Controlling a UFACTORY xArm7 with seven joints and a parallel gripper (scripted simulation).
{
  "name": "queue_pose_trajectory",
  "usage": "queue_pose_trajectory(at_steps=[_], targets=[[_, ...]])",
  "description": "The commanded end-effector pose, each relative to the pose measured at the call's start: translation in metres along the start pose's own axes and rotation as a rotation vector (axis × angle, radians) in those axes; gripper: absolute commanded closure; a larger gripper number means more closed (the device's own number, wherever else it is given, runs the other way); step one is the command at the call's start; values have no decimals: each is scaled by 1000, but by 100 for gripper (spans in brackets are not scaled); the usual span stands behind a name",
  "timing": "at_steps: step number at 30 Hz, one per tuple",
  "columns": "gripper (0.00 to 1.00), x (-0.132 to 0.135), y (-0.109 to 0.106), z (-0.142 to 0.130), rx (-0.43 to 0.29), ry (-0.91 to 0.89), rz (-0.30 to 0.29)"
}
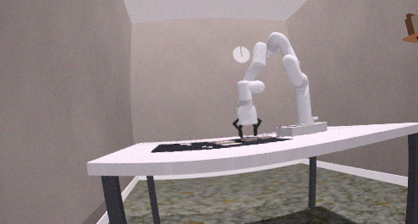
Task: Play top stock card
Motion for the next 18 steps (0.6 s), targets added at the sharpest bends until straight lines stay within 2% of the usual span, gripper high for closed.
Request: queue_pose_trajectory(at_steps=[1, 18], targets=[[13, -1, 0, 0, 1, 0, 3], [13, -1, 2, 0, 1, 0, 3]])
Point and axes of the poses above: the point where the finger pads meet when closed, its own y axis out along the fingers, its own x axis across the jaws, z = x × y, the point moved 3 cm from there along -y, back along the fingers, and after that the axes turned 6 degrees about -y, right-handed, at the moved point
